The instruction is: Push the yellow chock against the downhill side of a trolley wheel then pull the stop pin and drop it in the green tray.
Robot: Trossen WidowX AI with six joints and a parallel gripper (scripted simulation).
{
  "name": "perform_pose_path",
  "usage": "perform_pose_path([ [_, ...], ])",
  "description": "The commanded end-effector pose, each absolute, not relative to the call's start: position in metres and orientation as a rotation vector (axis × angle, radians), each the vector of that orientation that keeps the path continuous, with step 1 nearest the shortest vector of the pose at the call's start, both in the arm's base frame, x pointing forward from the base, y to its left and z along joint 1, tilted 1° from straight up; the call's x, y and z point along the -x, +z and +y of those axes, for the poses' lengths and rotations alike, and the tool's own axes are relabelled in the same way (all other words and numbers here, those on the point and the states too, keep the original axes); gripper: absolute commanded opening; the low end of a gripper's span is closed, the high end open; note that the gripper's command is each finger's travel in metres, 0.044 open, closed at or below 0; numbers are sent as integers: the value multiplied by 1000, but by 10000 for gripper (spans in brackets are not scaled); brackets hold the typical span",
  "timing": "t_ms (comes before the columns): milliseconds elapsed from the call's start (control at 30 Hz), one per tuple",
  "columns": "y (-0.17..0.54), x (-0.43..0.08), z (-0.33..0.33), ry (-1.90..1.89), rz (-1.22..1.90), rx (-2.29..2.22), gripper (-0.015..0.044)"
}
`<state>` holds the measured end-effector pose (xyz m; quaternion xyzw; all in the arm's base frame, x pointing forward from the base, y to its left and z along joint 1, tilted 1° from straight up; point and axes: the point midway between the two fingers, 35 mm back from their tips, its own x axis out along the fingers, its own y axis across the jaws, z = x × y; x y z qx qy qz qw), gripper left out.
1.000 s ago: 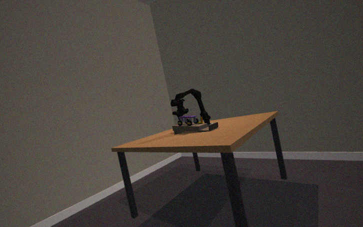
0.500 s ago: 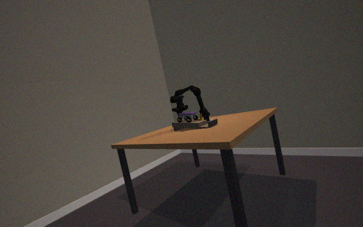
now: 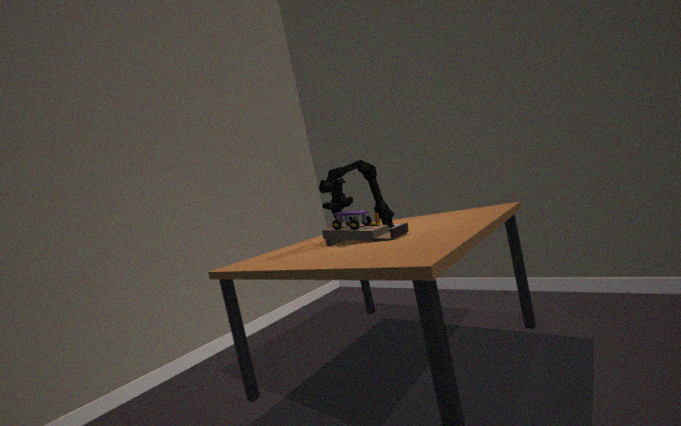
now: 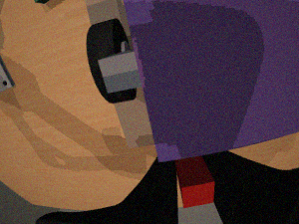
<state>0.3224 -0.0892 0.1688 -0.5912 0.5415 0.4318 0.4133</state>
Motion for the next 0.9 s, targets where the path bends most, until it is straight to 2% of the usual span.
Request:
perform_pose_path([
  [0,175,-322,-89,1073,1352,1493,0],
  [867,178,-322,-88,1073,1352,1493,0],
])
